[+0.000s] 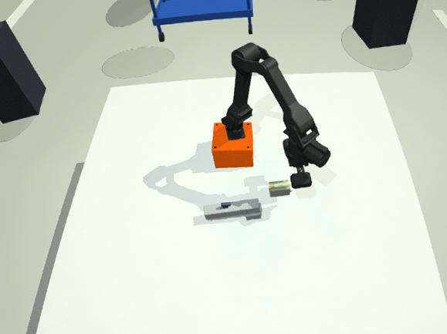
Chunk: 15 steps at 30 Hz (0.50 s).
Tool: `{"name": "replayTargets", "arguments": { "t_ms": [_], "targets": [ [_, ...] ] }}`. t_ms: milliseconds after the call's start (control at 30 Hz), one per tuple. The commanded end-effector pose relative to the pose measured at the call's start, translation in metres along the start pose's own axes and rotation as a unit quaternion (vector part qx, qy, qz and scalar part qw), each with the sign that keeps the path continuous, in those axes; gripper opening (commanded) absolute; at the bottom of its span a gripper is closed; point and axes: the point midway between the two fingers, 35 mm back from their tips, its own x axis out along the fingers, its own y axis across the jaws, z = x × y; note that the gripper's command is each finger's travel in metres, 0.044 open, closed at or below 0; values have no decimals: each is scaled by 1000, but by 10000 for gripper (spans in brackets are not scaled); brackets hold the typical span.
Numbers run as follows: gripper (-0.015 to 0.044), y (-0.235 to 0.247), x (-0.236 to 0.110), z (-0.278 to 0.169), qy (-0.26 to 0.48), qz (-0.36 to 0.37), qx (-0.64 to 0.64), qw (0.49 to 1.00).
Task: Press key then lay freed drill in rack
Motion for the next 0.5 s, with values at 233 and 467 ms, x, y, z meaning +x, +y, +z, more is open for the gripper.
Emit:
{"name": "replayTargets", "arguments": {
  "t_ms": [233,467],
  "targets": [
    [440,-45,-97,25,-37,-254,-264,930],
    [440,-56,-204,28,27,-459,-410,788]
  ]
}}
